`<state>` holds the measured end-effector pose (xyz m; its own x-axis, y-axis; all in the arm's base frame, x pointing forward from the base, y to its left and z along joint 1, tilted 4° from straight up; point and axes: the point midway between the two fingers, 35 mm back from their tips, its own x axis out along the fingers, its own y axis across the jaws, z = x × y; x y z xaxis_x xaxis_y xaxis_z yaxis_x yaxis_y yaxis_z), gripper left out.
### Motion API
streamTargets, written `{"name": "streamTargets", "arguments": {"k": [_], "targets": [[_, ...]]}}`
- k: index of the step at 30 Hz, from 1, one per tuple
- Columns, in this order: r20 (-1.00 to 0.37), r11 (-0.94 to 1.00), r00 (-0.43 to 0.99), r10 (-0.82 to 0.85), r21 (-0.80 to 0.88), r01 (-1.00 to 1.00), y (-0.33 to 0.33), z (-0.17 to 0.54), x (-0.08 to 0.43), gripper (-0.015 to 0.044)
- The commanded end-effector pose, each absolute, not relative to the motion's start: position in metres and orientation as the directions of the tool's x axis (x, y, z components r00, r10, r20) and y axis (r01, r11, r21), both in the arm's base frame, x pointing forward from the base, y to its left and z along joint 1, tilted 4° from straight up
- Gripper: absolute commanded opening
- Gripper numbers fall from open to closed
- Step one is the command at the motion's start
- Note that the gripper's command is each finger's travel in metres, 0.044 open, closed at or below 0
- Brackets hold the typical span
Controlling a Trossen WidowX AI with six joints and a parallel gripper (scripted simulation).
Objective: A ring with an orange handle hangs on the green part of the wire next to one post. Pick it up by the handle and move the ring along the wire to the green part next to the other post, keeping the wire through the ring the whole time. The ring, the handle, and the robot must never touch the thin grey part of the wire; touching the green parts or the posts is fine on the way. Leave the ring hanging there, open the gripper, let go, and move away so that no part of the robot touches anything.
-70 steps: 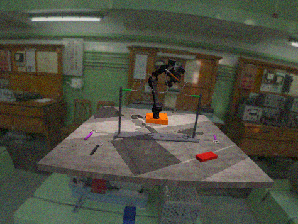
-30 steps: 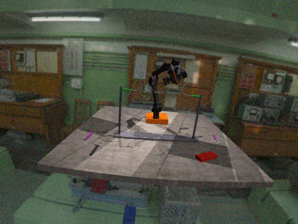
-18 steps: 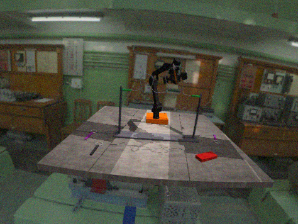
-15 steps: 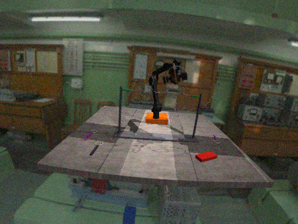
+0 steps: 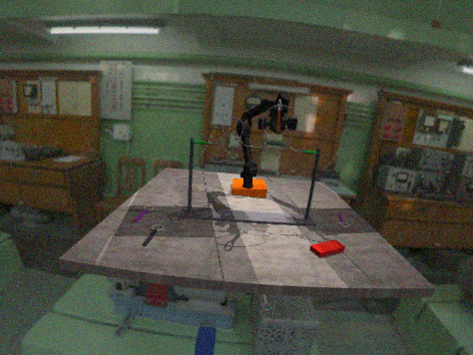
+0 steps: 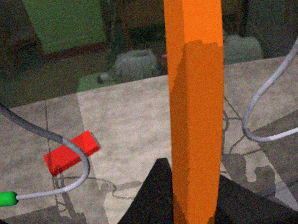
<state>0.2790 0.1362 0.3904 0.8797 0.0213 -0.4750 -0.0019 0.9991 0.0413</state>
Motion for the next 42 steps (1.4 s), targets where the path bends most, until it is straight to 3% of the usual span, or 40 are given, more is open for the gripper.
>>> {"name": "streamTargets", "arguments": {"k": [1, 42], "targets": [[-0.469, 1.000, 0.883, -0.008, -0.014, 0.001, 0.134, 0.391, 0.279, -0.0150], [-0.354, 0.867, 0.907, -0.229, -0.498, 0.025, 0.119, 0.393, 0.281, -0.0150]]}}
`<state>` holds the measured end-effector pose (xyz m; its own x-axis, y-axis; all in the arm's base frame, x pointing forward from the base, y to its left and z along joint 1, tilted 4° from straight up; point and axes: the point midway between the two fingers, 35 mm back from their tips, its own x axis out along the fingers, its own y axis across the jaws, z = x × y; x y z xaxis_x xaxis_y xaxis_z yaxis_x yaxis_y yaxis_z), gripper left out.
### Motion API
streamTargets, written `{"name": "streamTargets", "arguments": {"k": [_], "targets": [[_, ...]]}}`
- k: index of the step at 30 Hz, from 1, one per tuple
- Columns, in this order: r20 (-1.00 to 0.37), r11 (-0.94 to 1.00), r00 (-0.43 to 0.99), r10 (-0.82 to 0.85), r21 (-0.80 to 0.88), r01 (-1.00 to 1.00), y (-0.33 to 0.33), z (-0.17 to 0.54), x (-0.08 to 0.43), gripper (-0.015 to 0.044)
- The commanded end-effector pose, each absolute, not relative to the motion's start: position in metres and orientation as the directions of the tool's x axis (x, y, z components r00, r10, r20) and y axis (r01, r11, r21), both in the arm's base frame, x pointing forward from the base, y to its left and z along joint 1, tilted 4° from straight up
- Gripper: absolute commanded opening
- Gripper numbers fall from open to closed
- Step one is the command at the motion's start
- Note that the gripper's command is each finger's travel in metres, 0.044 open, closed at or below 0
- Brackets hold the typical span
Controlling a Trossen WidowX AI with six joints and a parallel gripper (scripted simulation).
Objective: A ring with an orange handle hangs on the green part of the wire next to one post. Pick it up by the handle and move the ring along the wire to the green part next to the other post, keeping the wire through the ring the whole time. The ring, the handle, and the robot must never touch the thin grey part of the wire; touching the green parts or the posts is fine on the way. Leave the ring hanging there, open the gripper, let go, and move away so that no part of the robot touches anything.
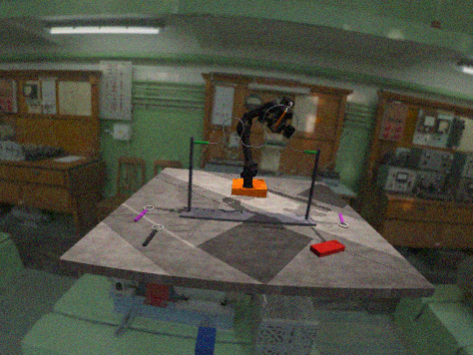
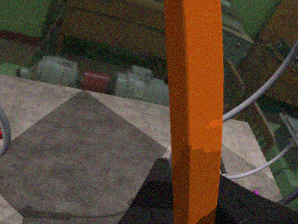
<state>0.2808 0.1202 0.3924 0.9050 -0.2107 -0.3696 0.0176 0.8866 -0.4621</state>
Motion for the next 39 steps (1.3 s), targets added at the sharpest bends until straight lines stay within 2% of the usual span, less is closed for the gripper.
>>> {"name": "streamTargets", "arguments": {"k": [1, 39], "targets": [[-0.350, 0.860, 0.907, -0.234, -0.509, 0.025, 0.118, 0.393, 0.281, -0.0150], [-0.161, 0.542, 0.919, -0.361, -0.838, 0.066, 0.107, 0.403, 0.282, -0.0150]]}}
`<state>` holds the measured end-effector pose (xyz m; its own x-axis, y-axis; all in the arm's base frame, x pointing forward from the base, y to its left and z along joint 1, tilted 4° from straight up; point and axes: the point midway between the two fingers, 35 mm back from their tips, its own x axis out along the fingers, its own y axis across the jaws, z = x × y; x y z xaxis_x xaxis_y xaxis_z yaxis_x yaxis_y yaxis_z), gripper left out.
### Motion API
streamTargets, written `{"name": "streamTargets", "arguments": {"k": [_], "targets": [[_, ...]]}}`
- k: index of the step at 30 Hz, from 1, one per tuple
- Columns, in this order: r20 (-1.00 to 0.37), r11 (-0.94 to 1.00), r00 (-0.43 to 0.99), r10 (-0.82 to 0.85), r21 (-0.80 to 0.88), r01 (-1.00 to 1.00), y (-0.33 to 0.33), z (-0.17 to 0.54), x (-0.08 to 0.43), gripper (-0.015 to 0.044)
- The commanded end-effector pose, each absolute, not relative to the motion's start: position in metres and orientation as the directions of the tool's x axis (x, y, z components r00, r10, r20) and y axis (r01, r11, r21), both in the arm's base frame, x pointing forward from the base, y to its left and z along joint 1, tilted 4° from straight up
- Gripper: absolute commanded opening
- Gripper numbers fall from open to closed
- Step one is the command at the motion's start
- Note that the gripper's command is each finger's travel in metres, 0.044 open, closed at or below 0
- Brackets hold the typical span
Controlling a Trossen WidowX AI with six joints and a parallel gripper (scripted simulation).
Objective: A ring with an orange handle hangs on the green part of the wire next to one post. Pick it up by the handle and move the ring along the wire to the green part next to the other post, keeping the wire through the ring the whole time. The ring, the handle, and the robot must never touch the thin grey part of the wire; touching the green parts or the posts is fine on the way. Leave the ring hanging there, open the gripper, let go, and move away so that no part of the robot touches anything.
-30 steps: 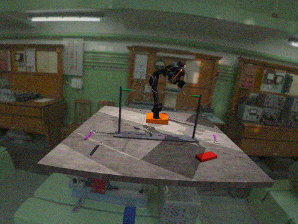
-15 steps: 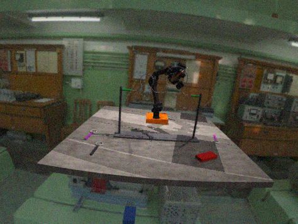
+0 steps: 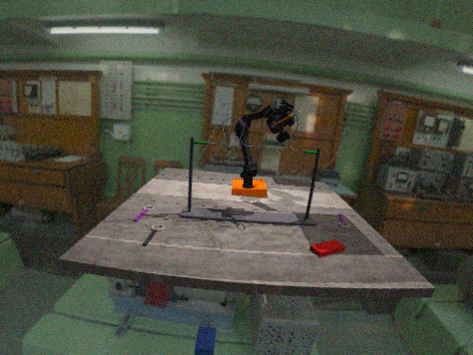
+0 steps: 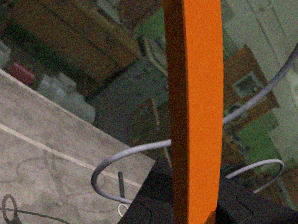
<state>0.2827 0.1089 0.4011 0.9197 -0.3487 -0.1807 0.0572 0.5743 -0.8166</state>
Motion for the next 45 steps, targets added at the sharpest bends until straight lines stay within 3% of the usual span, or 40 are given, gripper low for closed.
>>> {"name": "streamTargets", "arguments": {"k": [1, 45], "targets": [[-0.155, 0.532, 0.919, -0.363, -0.844, 0.067, 0.107, 0.403, 0.282, -0.0150], [0.111, 0.015, 0.916, -0.384, -0.992, 0.127, 0.101, 0.419, 0.283, -0.0150]]}}
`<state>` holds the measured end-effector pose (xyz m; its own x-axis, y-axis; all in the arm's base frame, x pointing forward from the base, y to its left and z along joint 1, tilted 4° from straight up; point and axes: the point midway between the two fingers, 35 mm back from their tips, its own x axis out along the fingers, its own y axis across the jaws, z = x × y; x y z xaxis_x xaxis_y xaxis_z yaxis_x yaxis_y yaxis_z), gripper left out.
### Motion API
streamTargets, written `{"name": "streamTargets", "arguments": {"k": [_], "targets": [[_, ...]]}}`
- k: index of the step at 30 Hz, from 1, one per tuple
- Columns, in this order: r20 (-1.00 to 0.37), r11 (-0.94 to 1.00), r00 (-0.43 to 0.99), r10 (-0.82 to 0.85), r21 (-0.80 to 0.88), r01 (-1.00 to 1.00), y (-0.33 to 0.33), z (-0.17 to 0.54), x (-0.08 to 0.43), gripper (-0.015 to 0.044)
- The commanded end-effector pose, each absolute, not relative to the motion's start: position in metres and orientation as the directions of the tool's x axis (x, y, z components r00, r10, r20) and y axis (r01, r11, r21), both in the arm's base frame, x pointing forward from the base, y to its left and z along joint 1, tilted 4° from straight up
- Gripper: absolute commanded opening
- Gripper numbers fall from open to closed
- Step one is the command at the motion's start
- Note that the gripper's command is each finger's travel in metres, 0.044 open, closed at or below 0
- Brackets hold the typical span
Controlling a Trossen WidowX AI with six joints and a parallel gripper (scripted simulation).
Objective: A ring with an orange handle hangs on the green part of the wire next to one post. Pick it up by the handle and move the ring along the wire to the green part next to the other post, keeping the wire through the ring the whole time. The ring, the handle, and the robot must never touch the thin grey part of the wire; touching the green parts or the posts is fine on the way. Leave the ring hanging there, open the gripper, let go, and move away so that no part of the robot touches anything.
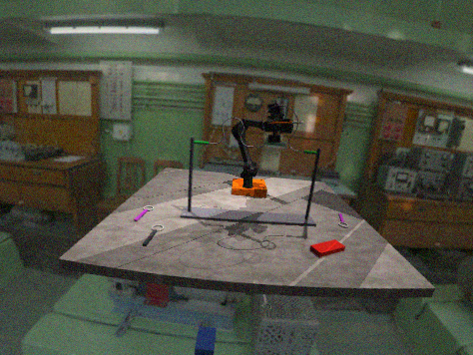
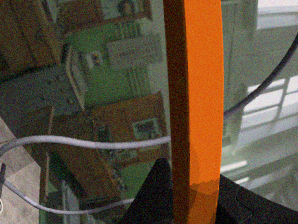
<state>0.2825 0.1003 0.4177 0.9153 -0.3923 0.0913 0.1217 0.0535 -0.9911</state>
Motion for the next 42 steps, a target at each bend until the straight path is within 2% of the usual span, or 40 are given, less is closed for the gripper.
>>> {"name": "streamTargets", "arguments": {"k": [1, 42], "targets": [[0.117, 0.002, 0.916, -0.383, -0.992, 0.128, 0.101, 0.419, 0.283, -0.0150], [0.341, -0.480, 0.899, -0.276, -0.859, 0.179, 0.103, 0.434, 0.282, -0.0150]]}}
